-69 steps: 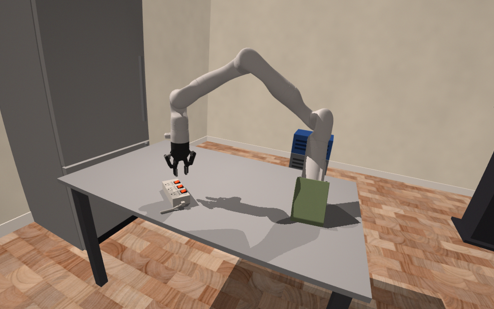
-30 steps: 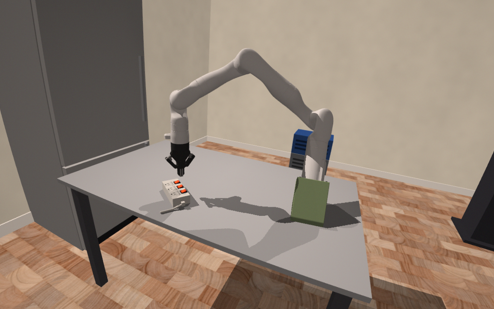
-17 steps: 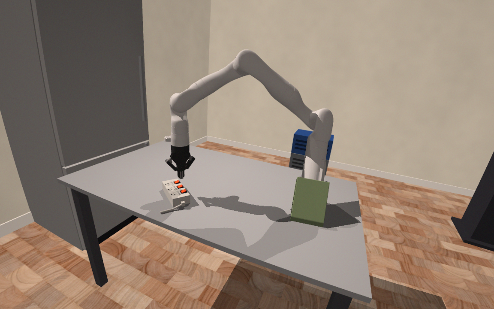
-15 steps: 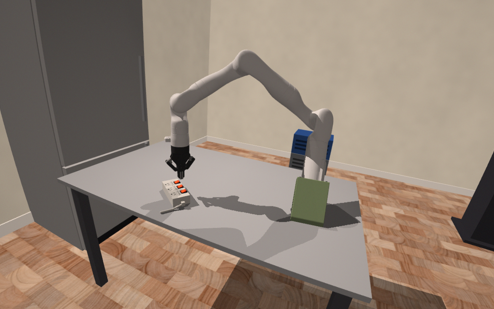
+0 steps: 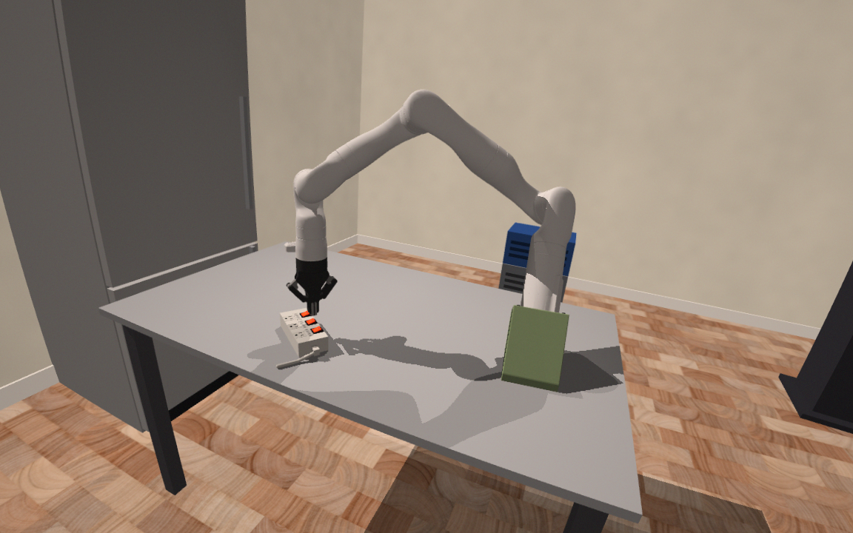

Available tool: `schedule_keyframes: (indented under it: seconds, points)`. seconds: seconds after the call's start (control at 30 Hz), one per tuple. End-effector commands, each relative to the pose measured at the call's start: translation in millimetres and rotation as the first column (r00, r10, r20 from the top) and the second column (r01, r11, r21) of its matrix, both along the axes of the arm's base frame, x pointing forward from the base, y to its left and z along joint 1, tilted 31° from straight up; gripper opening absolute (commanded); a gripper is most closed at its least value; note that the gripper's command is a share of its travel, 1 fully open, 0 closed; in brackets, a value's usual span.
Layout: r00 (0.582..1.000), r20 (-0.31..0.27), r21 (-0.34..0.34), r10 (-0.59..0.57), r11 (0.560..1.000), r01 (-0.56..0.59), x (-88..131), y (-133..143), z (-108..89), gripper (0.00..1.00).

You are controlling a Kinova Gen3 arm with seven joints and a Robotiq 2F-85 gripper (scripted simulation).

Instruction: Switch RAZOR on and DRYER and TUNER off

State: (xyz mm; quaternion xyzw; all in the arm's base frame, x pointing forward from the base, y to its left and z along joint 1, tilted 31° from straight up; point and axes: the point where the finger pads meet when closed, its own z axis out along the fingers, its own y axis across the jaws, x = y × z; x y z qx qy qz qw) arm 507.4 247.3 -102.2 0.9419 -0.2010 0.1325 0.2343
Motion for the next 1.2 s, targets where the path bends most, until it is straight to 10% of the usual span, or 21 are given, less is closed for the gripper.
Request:
schedule_keyframes:
  seconds: [0.0,1.17]
  points:
    - [1.0,0.0,0.0,0.0,1.0,0.0,0.2,-1.0,-2.0,0.0]
    - [1.0,0.0,0.0,0.0,1.0,0.0,1.0,-4.8,-8.6,0.0]
